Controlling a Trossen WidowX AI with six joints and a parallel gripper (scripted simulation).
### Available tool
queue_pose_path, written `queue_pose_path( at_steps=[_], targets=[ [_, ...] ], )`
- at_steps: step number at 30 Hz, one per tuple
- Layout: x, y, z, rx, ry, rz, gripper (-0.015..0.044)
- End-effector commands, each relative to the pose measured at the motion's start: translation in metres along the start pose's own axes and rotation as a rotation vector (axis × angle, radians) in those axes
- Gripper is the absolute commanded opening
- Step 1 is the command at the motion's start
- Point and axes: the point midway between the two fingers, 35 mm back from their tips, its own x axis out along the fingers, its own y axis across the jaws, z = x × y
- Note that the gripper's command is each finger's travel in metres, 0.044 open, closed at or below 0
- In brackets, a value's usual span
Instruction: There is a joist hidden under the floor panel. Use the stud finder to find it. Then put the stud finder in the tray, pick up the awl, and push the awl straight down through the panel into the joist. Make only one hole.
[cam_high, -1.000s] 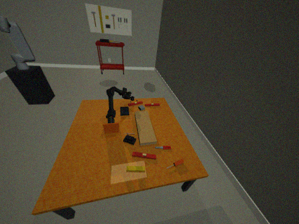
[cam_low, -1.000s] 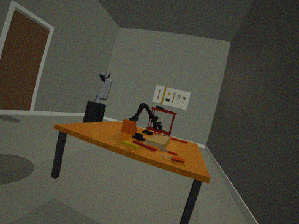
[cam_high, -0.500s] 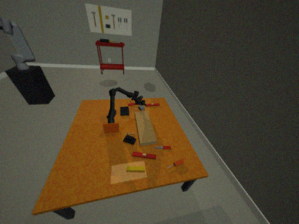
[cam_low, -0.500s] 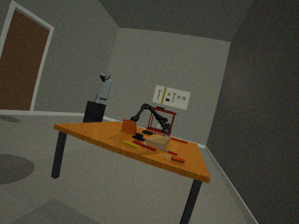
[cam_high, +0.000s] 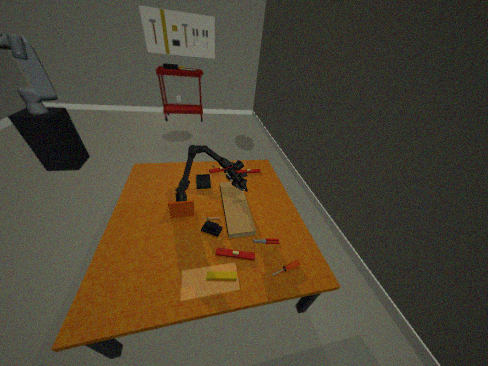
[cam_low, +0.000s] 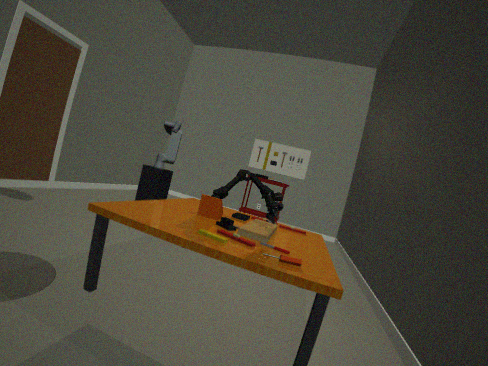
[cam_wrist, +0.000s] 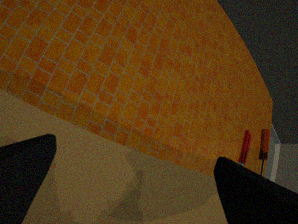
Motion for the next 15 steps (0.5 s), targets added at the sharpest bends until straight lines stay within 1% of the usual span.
queue_pose_path(
  at_steps=[1, 5, 9, 15],
  targets=[
    [0.011, -0.043, -0.037, 0.055, 0.097, -0.013, 0.0440],
    [0.018, -0.089, -0.083, 0.140, 0.199, -0.014, 0.0440],
    [0.018, -0.133, -0.141, 0.271, 0.297, 0.010, 0.0440],
    [0.006, -0.170, -0.229, 0.496, 0.396, 0.091, 0.0440]
  ],
)
